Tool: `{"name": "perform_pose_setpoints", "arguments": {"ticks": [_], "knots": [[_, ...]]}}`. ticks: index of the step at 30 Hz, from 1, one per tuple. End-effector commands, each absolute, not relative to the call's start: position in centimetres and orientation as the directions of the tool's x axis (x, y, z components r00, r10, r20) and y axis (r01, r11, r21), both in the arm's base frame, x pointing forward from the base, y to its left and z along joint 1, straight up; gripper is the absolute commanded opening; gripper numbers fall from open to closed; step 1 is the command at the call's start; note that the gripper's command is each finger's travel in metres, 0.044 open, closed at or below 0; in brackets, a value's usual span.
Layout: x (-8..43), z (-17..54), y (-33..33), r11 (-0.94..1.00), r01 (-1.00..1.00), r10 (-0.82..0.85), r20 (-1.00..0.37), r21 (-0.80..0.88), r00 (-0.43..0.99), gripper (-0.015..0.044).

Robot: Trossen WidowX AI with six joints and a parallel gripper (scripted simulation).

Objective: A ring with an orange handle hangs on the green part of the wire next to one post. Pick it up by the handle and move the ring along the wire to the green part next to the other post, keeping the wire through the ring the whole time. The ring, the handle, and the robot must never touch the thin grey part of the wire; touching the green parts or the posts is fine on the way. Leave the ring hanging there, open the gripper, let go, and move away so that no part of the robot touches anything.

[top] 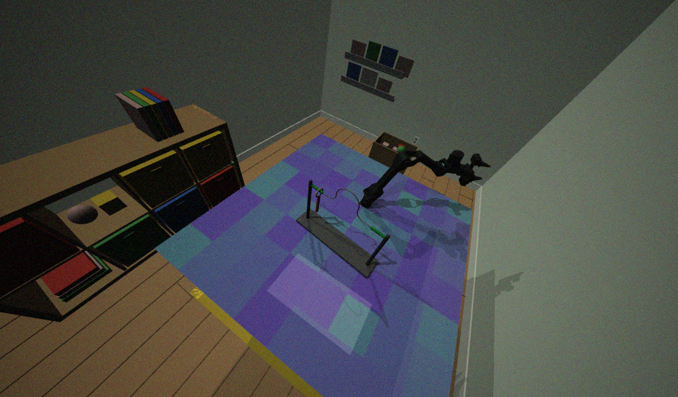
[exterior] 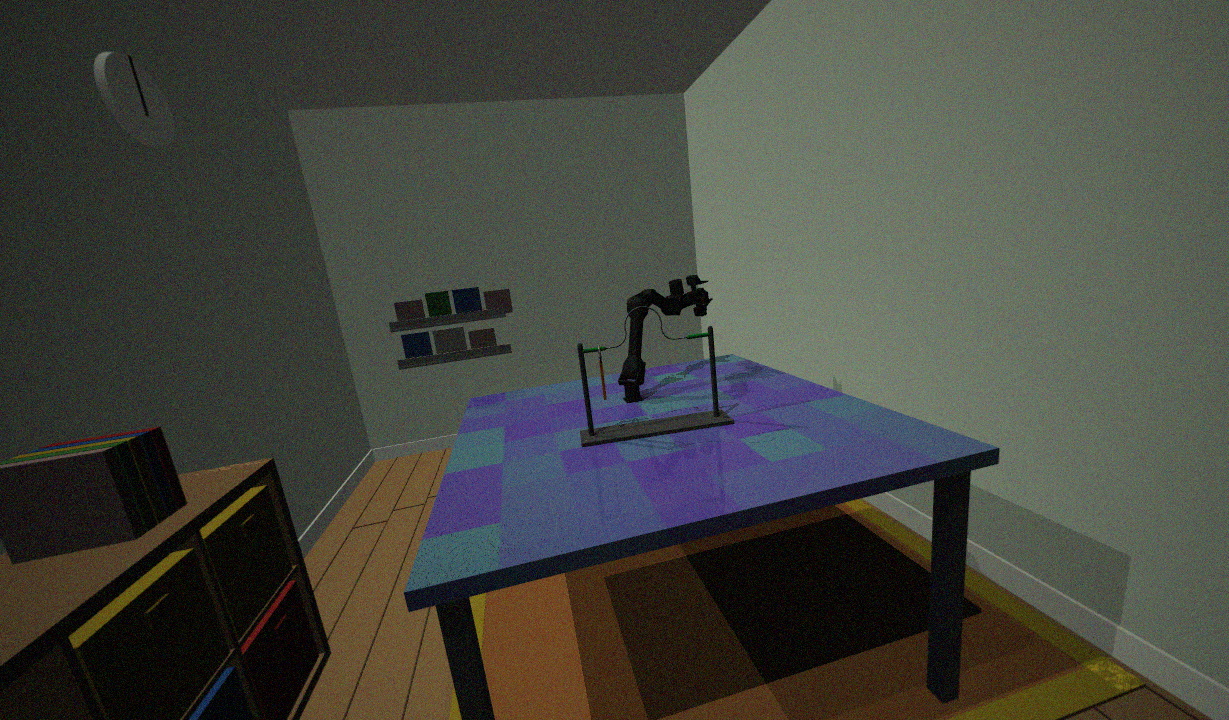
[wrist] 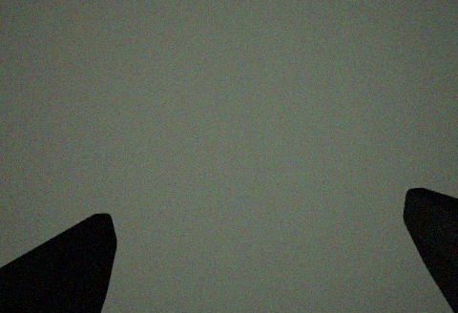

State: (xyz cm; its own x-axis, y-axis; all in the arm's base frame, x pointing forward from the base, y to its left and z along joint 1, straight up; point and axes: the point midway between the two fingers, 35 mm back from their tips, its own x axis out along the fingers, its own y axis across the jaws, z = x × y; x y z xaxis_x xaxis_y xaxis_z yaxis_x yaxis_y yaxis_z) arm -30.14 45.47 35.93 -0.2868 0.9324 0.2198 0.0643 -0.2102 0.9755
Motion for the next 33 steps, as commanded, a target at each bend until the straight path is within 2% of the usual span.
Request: {"name": "perform_pose_setpoints", "arguments": {"ticks": [1,4,9,21,33], "knots": [[-30.0,36.0,45.5,-0.211,0.063,0.933,0.22,0.975,-0.285,0.0374],[-28.4,36.4,46.3,-0.223,0.047,0.94,0.228,0.974,-0.256,0.0295],[-22.1,37.9,48.5,-0.261,-0.02,0.956,0.256,0.965,-0.145,0.0164],[-5.4,41.0,50.3,-0.281,-0.216,0.938,0.315,0.935,0.143,0.016],[10.5,42.7,46.7,-0.176,-0.385,0.84,0.343,0.906,0.421,0.016]]}}
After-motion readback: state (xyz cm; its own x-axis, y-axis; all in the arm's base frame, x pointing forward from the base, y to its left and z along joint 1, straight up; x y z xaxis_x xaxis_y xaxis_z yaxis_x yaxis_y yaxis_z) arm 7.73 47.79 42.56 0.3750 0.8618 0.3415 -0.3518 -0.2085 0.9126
